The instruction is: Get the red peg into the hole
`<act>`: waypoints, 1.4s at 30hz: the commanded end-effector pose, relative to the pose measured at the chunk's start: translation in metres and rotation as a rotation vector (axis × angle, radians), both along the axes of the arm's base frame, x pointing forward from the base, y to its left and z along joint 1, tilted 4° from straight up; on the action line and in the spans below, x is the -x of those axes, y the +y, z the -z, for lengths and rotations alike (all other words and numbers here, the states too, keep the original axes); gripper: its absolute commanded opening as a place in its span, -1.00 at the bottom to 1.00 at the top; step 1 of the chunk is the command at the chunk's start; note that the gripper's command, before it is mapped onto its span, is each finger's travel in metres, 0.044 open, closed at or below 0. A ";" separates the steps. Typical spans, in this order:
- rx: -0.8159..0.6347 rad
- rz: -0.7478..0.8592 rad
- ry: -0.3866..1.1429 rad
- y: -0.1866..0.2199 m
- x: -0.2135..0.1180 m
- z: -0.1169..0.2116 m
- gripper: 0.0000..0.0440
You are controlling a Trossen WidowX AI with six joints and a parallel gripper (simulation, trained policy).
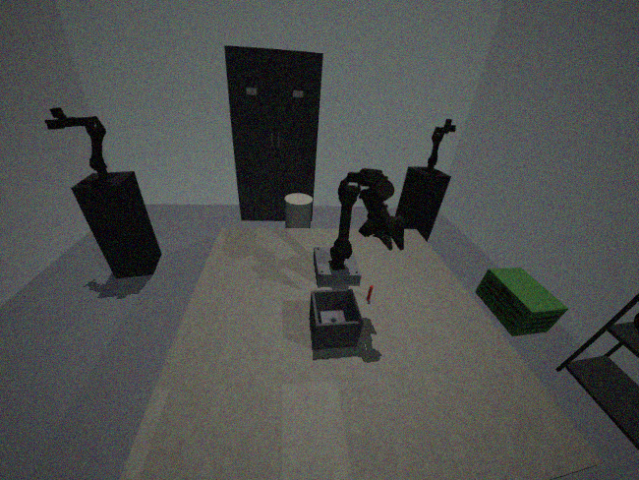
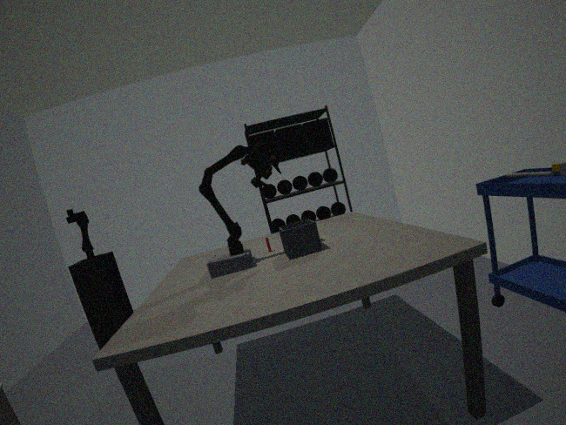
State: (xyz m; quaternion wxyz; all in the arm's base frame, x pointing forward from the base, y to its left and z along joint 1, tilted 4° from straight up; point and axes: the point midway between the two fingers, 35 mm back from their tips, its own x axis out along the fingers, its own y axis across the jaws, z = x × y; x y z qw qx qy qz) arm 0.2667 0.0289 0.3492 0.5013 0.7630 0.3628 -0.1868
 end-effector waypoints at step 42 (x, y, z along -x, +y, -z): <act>0.317 -0.230 0.761 0.079 0.068 0.206 1.00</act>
